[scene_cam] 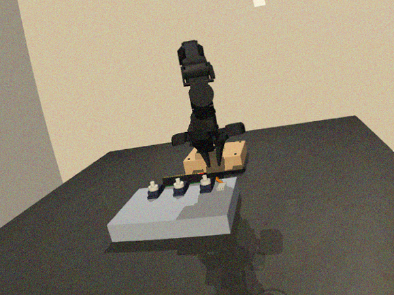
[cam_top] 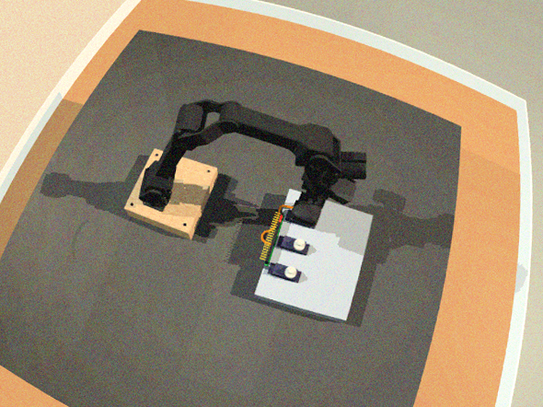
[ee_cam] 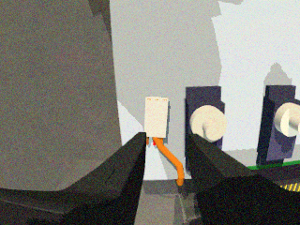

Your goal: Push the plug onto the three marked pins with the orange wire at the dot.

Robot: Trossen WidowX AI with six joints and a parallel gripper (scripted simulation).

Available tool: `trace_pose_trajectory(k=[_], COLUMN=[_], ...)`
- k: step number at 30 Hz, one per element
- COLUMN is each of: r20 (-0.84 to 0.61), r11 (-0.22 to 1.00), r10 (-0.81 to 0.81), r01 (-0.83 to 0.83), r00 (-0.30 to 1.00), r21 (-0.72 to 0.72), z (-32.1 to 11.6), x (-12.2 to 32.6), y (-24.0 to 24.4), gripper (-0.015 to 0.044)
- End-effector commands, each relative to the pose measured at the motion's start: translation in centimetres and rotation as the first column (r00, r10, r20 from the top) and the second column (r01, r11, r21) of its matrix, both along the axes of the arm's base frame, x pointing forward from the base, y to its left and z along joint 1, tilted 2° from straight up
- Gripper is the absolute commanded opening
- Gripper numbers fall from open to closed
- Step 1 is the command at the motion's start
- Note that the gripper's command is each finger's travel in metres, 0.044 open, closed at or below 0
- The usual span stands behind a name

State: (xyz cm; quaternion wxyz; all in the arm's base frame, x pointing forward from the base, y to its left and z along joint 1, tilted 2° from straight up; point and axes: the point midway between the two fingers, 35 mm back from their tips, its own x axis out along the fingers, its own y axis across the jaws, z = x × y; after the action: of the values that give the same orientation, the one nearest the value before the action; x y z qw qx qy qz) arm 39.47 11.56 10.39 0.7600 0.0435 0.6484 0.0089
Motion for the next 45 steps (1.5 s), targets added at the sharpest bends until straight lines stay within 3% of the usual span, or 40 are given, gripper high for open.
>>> trace_pose_trajectory(k=[1,32,35,45], r20=[-0.131,-0.137,-0.137,-0.137], r11=[1.0,0.999,0.999,0.999], r10=[-0.011,-0.011,-0.011,-0.011], r01=[0.007,0.007,0.007,0.007], r00=[0.991,0.991,0.991,0.991], r21=[-0.03,-0.031,-0.031,-0.031], z=[-1.9,-6.0,-6.0,-4.6], x=[-0.8,-0.7,-0.7,-0.6], y=[1.0,1.2,1.2,1.2], gripper=[0.0115,0.0115,0.0036,0.0])
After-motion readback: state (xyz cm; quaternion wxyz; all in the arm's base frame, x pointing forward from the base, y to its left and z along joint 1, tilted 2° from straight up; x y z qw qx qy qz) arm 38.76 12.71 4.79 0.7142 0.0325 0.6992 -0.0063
